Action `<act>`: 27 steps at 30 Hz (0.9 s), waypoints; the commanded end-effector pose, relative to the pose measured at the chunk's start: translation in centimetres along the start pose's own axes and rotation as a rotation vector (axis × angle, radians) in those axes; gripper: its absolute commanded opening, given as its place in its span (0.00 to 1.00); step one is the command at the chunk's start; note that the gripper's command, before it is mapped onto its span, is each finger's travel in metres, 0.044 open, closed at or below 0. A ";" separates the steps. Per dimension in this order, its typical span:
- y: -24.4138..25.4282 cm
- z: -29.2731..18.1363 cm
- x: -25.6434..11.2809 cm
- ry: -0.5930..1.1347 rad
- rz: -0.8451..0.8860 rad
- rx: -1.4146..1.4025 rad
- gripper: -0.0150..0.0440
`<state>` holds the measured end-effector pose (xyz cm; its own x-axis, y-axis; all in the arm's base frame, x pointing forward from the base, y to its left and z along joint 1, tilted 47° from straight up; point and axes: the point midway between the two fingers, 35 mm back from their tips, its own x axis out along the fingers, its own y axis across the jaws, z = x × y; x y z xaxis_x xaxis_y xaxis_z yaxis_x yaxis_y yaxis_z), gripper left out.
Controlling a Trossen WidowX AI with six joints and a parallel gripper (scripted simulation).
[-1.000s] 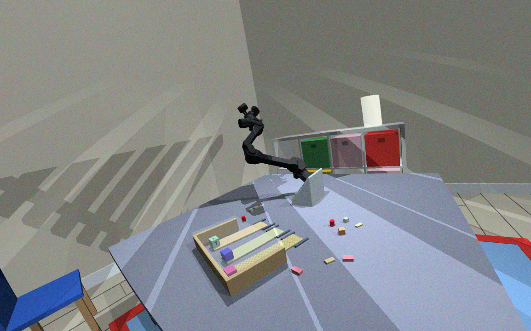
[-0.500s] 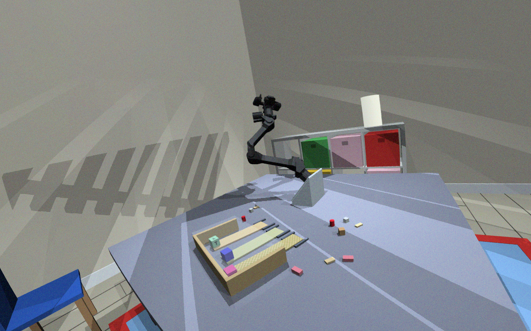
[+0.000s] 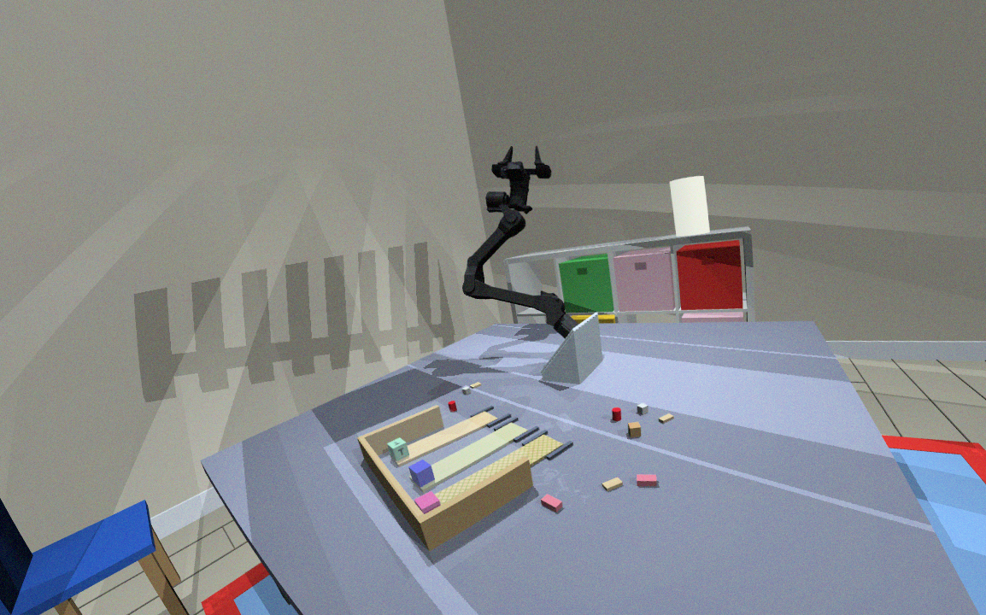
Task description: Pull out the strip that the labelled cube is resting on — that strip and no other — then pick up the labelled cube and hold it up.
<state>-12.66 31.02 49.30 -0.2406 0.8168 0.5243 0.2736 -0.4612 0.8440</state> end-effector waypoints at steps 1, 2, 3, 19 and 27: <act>-3.5 5.6 -0.1 -0.175 -0.101 -0.206 0.93; -4.3 6.9 -0.2 -0.214 -0.129 -0.260 0.93; -5.1 8.4 -0.5 -0.256 -0.161 -0.317 0.93; -12.8 30.3 -13.4 -0.806 -0.911 -1.100 0.93; -13.4 37.3 -25.1 -0.949 -1.477 -1.330 0.93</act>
<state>20.84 33.25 24.05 0.8142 0.5606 -0.1508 -0.4420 0.7670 0.4651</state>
